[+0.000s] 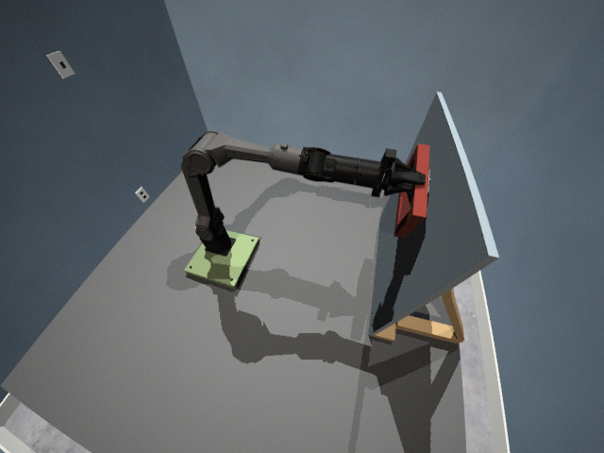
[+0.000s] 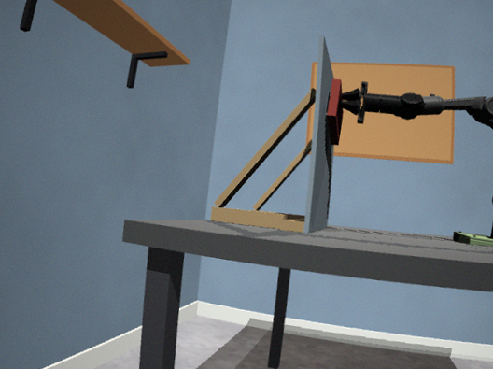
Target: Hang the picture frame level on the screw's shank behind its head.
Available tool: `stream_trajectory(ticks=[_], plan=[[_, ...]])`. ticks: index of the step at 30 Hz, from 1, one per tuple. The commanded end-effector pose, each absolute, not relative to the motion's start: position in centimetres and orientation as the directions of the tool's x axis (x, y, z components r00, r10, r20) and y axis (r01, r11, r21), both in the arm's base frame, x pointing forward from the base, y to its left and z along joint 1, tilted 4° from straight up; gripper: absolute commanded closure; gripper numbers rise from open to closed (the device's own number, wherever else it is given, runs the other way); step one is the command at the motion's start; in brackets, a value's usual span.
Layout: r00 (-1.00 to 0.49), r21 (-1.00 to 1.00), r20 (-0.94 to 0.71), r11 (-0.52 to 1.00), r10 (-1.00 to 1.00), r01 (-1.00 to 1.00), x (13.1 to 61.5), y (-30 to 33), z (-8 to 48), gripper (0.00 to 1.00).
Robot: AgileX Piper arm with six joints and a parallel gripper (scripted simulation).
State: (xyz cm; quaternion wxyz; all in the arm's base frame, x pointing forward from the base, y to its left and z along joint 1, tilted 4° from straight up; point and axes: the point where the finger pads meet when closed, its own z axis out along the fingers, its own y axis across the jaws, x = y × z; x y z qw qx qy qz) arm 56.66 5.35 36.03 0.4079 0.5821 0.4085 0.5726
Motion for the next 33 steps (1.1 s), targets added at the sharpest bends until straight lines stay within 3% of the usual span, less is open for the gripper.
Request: stream_trajectory(ticks=[1,33], plan=[[0.011,0.942,0.335,-0.335,0.942,-0.010,56.57,5.06,36.81,1.00],[0.010,0.959,0.284,-0.283,0.959,-0.009,56.56,5.36,37.18,1.00]])
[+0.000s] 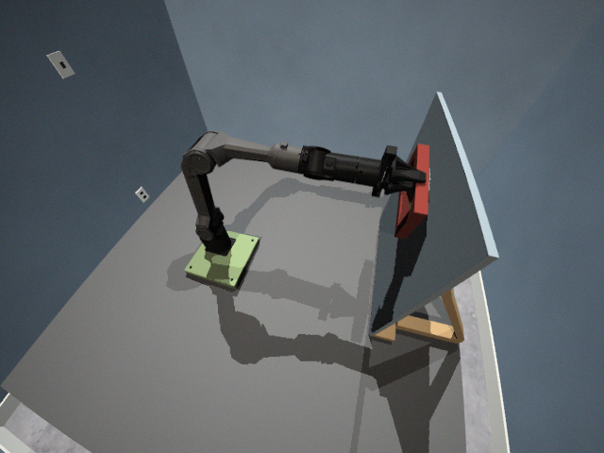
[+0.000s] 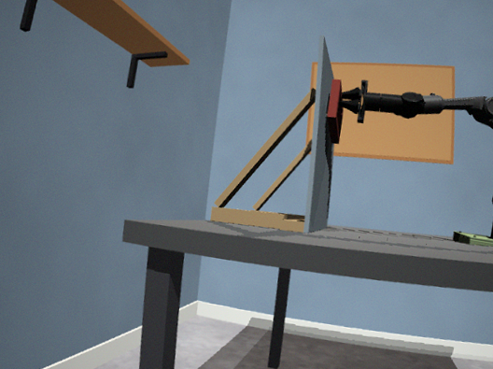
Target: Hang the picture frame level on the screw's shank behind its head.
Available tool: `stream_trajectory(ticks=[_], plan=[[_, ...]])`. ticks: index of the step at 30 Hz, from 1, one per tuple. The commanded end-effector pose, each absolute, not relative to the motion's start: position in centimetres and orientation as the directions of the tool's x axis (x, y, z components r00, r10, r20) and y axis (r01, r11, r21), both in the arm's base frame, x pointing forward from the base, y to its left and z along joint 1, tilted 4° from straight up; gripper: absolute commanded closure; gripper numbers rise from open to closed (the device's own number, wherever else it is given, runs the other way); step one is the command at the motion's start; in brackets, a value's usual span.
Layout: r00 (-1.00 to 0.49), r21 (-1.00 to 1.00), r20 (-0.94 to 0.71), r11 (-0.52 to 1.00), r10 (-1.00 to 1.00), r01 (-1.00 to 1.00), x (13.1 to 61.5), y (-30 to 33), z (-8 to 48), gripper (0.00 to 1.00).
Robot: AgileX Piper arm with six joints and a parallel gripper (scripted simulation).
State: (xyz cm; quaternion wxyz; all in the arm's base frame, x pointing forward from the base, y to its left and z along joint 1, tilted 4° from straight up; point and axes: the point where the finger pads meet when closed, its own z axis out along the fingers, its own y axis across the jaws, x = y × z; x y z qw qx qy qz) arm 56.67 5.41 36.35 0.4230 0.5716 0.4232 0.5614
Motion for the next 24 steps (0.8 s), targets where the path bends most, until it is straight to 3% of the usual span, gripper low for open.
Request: stream_trajectory(ticks=[1,24], plan=[[0.009,0.960,0.280,-0.280,0.960,-0.009,56.56,5.38,37.21,1.00],[0.004,0.985,0.172,-0.172,0.985,-0.007,56.60,6.03,37.51,1.00]])
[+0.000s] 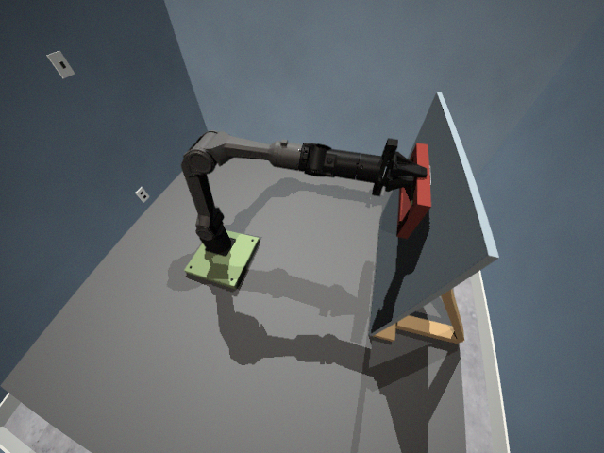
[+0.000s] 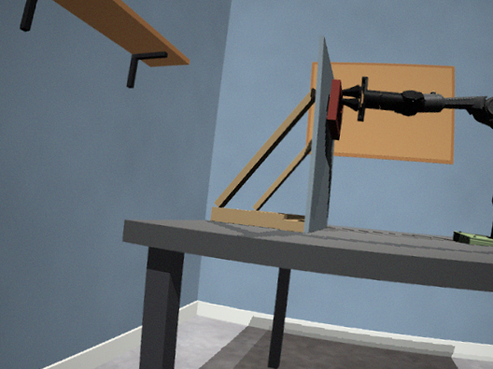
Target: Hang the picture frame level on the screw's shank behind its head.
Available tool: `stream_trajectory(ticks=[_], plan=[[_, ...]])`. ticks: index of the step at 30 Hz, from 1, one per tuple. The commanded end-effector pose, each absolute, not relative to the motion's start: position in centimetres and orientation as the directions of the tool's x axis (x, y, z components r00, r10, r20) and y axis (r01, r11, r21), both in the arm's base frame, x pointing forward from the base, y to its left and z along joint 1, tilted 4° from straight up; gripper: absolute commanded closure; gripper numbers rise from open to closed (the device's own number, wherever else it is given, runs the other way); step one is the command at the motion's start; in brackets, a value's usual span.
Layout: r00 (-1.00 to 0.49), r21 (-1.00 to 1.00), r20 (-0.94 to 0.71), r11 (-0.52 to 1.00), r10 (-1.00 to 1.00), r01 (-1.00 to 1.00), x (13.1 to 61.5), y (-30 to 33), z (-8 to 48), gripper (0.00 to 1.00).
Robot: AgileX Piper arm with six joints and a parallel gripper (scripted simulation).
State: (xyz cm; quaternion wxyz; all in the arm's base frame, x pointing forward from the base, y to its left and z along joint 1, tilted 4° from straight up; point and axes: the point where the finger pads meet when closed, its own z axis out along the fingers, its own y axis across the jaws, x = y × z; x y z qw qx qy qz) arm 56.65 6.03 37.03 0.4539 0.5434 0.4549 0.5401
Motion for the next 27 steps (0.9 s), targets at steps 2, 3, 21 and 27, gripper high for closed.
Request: stream_trajectory(ticks=[2,3,21,27], plan=[[0.003,0.987,0.161,-0.161,0.987,-0.007,56.60,6.10,37.53,1.00],[0.003,0.988,0.156,-0.156,0.988,-0.007,56.60,6.13,37.54,1.00],[-0.001,0.996,0.084,-0.084,0.996,-0.007,56.60,6.58,37.61,1.00],[-0.001,0.997,0.073,-0.073,0.997,-0.007,56.60,6.65,37.61,1.00]])
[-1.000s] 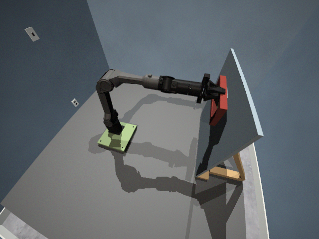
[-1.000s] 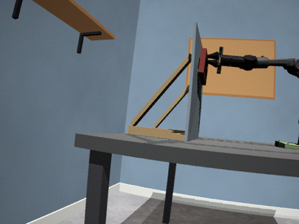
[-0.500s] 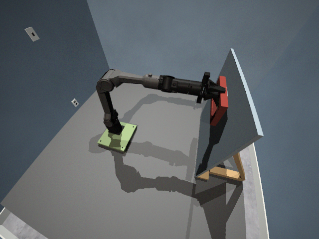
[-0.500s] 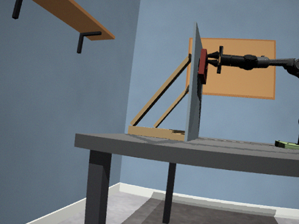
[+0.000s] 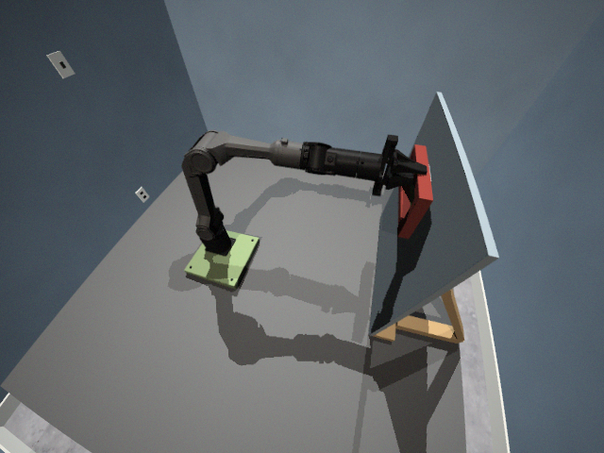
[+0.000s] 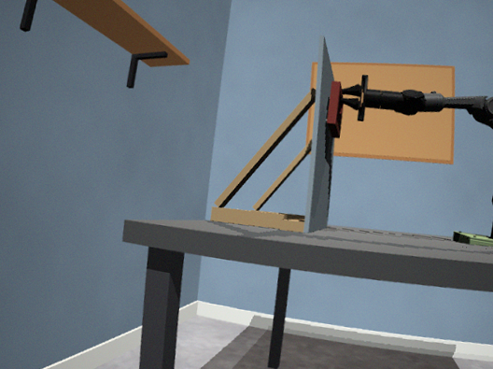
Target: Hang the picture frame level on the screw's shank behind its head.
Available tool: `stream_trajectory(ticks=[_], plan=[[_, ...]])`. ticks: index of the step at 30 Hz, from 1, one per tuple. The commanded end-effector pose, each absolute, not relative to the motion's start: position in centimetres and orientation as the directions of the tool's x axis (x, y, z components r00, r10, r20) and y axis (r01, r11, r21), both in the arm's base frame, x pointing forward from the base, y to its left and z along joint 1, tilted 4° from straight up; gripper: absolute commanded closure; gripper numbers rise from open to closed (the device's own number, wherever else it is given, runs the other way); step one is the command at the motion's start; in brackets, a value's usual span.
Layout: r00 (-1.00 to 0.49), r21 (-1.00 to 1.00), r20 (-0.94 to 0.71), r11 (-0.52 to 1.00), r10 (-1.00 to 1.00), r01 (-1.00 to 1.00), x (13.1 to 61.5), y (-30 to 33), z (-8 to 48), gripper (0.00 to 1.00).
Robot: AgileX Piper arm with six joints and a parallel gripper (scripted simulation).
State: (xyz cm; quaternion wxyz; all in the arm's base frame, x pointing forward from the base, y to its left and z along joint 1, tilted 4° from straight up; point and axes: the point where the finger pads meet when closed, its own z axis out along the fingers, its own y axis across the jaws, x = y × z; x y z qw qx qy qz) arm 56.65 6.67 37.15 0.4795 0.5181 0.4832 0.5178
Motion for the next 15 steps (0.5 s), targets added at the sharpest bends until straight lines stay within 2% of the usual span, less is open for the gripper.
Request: stream_trajectory(ticks=[1,15], plan=[[-0.001,0.997,0.070,-0.070,0.998,-0.007,56.60,6.66,37.61,1.00],[-0.002,0.998,0.057,-0.057,0.998,-0.007,56.60,6.74,37.62,1.00]])
